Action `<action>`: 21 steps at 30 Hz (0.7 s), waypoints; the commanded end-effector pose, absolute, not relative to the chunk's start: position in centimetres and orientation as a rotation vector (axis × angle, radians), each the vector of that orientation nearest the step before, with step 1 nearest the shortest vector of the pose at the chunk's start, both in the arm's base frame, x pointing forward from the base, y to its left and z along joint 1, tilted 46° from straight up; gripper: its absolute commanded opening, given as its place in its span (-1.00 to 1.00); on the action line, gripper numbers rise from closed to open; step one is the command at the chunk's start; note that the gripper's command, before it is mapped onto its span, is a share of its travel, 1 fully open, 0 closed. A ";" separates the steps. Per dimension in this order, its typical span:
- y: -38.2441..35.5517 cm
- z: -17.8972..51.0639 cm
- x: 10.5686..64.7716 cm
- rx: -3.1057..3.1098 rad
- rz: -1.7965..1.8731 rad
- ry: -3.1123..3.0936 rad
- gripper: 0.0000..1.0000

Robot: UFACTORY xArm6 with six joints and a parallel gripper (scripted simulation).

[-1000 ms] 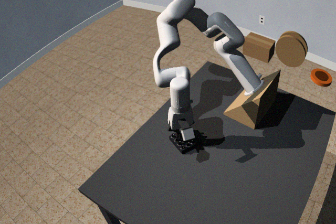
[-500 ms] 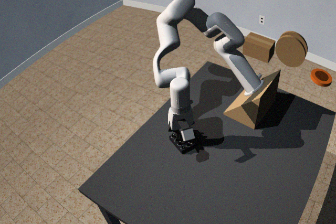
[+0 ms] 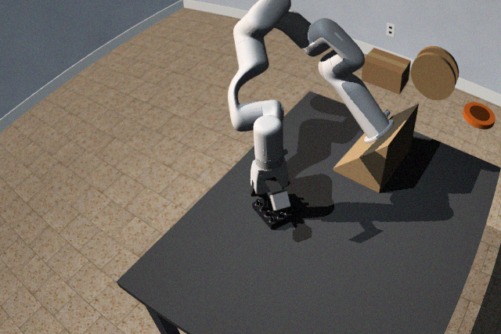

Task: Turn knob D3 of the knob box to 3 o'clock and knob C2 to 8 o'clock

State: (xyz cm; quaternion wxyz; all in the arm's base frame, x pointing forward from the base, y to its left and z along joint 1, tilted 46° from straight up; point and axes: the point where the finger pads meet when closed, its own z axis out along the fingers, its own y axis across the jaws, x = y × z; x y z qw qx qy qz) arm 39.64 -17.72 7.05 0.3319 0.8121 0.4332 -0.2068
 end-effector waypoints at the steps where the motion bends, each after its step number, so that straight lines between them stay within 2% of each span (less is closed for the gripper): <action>1: -17.7 7.1 39.7 2.121 -0.537 1.132 -0.61; 14: -17.7 7.1 39.7 2.121 -0.537 1.132 -0.61; 15: -17.7 7.1 39.7 2.121 -0.537 1.132 -0.84; 21: -17.7 7.1 39.7 2.121 -0.537 1.132 -0.84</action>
